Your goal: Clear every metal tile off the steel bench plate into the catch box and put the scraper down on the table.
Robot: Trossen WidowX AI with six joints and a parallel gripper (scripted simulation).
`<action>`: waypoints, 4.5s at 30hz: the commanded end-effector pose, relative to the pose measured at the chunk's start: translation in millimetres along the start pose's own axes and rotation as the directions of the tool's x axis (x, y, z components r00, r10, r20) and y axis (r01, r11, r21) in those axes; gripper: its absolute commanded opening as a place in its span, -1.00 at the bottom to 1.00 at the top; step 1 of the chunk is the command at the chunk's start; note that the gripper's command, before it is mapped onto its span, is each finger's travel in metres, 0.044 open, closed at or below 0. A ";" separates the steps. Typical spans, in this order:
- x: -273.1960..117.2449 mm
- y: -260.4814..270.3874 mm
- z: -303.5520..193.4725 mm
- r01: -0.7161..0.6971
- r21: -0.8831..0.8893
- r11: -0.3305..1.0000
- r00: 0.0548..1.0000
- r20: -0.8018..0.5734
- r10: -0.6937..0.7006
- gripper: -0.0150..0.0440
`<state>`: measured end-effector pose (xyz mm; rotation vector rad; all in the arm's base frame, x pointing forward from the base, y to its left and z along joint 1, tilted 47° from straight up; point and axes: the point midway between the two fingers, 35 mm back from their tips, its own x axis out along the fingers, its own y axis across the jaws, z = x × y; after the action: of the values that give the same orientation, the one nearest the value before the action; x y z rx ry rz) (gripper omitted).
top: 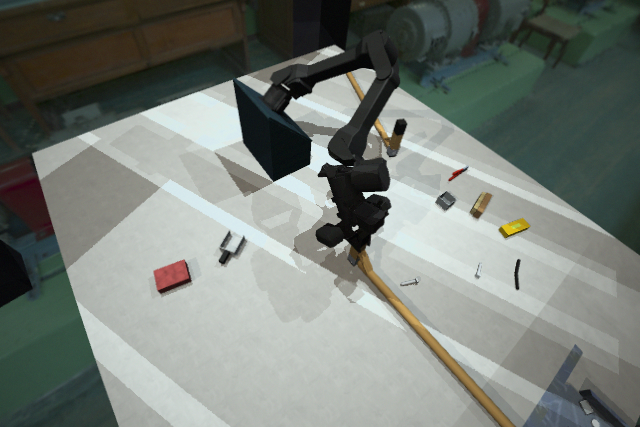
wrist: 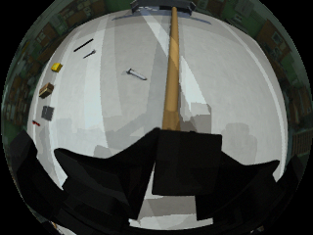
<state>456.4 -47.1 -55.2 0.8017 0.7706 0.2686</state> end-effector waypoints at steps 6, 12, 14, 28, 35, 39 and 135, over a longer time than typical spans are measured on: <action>10.0 -1.0 17.7 0.002 -0.003 1.000 1.000 0.011 -0.002 -0.49; 15.5 -1.0 25.3 0.002 -0.003 1.000 1.000 0.012 -0.002 -0.49; 17.3 -0.9 27.8 0.002 -0.003 1.000 1.000 0.012 -0.002 -0.49; 29.6 -0.1 45.0 0.002 -0.004 1.000 1.000 0.013 -0.002 -0.49; 35.6 0.6 53.3 0.001 -0.004 1.000 1.000 0.013 -0.001 -0.49; 39.0 1.1 57.9 0.001 -0.004 1.000 1.000 0.013 -0.001 -0.49; -8.6 -16.8 -10.3 0.005 -0.001 1.000 1.000 0.012 -0.005 -0.49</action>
<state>451.6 -55.7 -66.8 0.7929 0.7571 0.2674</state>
